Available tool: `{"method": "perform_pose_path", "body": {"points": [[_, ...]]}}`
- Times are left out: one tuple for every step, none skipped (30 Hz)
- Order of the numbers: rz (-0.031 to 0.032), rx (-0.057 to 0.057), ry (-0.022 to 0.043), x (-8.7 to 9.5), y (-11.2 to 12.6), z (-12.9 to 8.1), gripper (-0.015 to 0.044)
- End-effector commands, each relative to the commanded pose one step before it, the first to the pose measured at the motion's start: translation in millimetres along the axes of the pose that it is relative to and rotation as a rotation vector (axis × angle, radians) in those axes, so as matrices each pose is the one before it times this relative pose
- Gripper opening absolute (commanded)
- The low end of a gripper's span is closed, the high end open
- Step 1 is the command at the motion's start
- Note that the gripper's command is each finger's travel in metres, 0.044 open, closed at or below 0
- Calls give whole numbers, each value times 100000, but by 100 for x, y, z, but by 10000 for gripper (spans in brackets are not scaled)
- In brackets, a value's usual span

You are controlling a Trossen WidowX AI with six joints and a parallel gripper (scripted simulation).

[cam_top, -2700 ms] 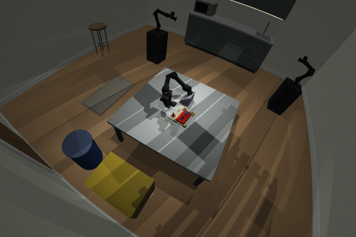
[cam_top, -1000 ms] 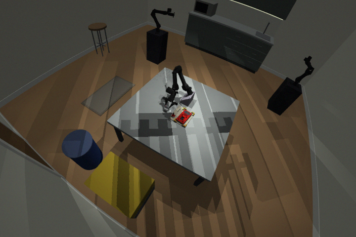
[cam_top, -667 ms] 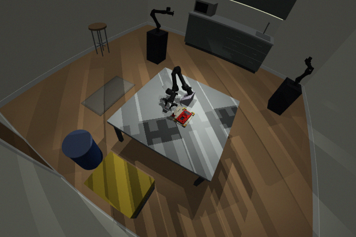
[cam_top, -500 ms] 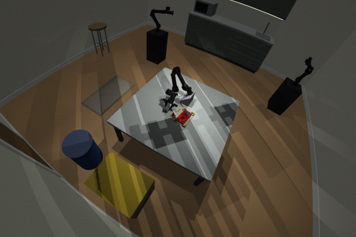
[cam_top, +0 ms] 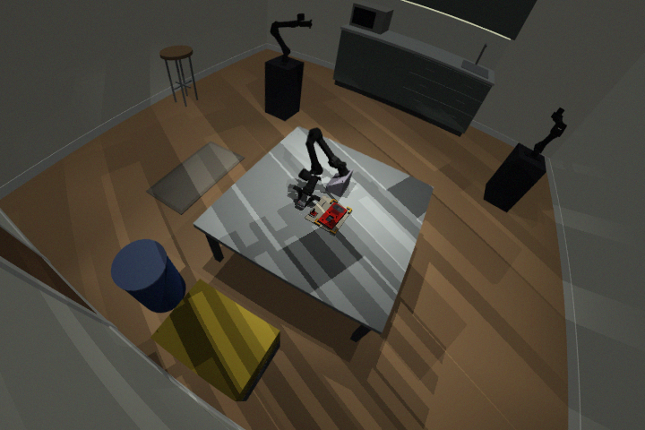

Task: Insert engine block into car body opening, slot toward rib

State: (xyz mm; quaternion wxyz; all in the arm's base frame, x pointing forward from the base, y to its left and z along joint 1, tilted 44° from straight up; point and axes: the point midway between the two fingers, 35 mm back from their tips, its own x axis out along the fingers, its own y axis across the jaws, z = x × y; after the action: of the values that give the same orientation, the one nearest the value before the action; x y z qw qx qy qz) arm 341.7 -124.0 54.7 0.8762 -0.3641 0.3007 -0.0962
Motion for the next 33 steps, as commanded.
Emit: {"method": "perform_pose_path", "body": {"points": [[956, -469, 9, 558, 295, -698, 0], [-1, -10, 6, 159, 1, -195, 0], [-1, -10, 6, 159, 1, -195, 0], [-1, -10, 6, 159, 1, -195, 0], [-1, -9, 6, 159, 1, -195, 0], [-1, -5, 3, 75, 1, -94, 0], [0, 0, 0, 0, 0, 0, 0], [-1, 4, -3, -42, -30, 93, 0], [-3, 8, -8, -92, -64, 201, 0], [-496, 219, -1688, -177, -107, 391, 26], [0, 0, 0, 0, 0, 0, 53], [0, 0, 0, 0, 0, 0, 79], [0, 0, 0, 0, 0, 0, 105], [0, 0, 0, 0, 0, 0, 131], [0, 0, 0, 0, 0, 0, 157], [0, 0, 0, 0, 0, 0, 184], [0, 0, 0, 0, 0, 0, 210], [0, 0, 0, 0, 0, 0, 236], [0, 0, 0, 0, 0, 0, 263], [0, 0, 0, 0, 0, 0, 289], [0, 0, 0, 0, 0, 0, 315], [0, 0, 0, 0, 0, 0, 341], [0, 0, 0, 0, 0, 0, 368], [0, 0, 0, 0, 0, 0, 394], [0, 0, 0, 0, 0, 0, 420], [0, 0, 0, 0, 0, 0, 440], [0, 0, 0, 0, 0, 0, 440], [0, 0, 0, 0, 0, 0, 440], [0, 0, 0, 0, 0, 0, 440], [0, 0, 0, 0, 0, 0, 440], [112, -41, 372, -83, -9, 27, 440], [141, -51, 462, -243, -11, 48, 440], [122, -44, 390, -387, -10, 57, 440]]}}
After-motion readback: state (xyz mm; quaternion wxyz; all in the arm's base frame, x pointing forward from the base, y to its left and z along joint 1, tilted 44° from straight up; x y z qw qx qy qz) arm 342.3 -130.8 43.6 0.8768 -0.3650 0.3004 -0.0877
